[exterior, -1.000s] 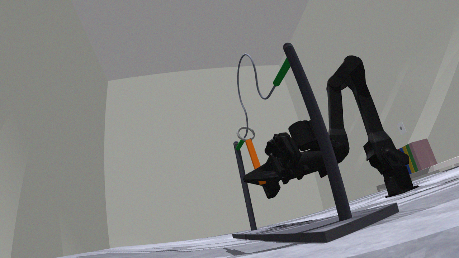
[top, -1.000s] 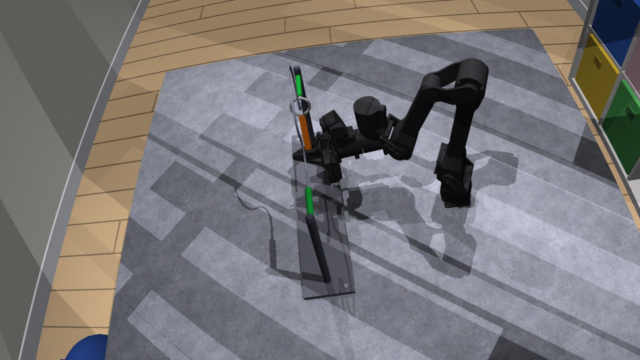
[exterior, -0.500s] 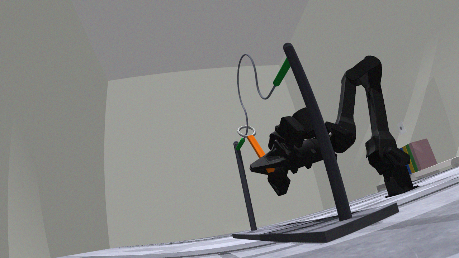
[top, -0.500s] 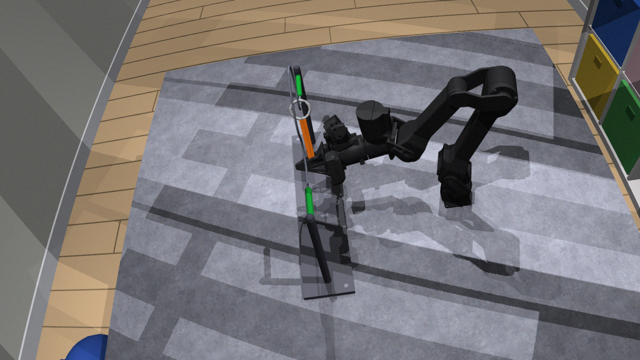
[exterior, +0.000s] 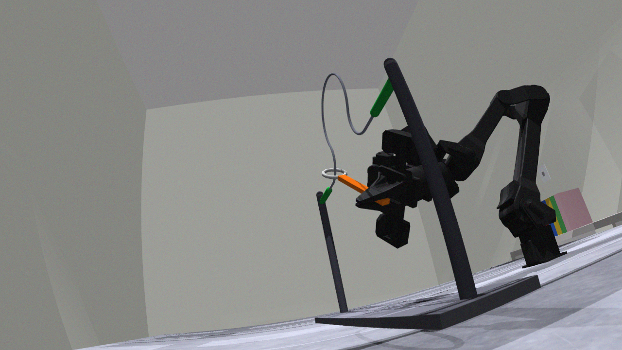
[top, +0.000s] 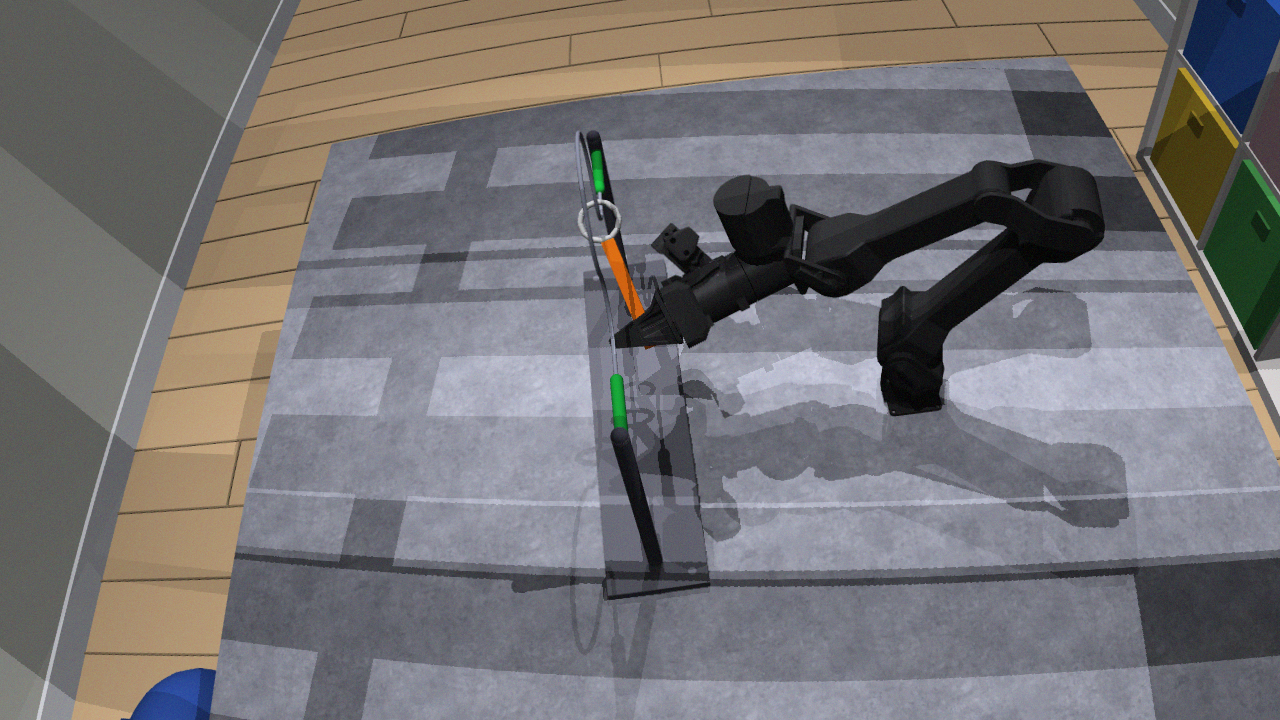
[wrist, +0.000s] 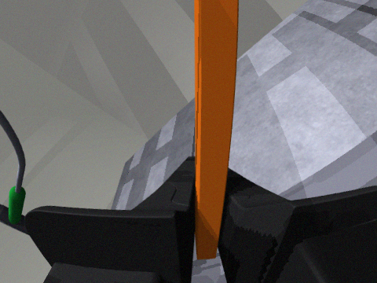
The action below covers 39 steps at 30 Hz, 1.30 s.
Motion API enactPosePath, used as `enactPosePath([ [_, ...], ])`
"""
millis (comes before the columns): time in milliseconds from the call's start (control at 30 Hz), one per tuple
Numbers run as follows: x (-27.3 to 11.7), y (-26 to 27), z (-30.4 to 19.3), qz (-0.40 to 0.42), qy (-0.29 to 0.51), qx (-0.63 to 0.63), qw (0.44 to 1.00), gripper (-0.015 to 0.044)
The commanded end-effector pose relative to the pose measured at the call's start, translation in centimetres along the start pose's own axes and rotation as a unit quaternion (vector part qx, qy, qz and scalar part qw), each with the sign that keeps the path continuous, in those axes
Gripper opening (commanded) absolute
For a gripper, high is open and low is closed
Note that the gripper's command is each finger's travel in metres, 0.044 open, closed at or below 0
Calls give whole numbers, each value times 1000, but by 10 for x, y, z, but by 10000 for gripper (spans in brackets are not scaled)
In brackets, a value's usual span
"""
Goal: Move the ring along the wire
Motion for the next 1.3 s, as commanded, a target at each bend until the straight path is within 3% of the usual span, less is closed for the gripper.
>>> enactPosePath([
  [0, -7, 11, 7, 18, 21, 35, 999, -150],
  [467, -35, 40, 39, 107, 120, 188, 969, -150],
  [1267, -47, 76, 79, 206, 102, 408, 884, -150],
])
Point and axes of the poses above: the point midway between the two fingers, 35 mm back from their tips, its own x axis out along the fingers, its own y axis across the jaws, z = x × y, the point moved 8 cm from there along -x, back along the fingers, and after that the axes turned 8 degrees about -x, right-handed, at the moved point
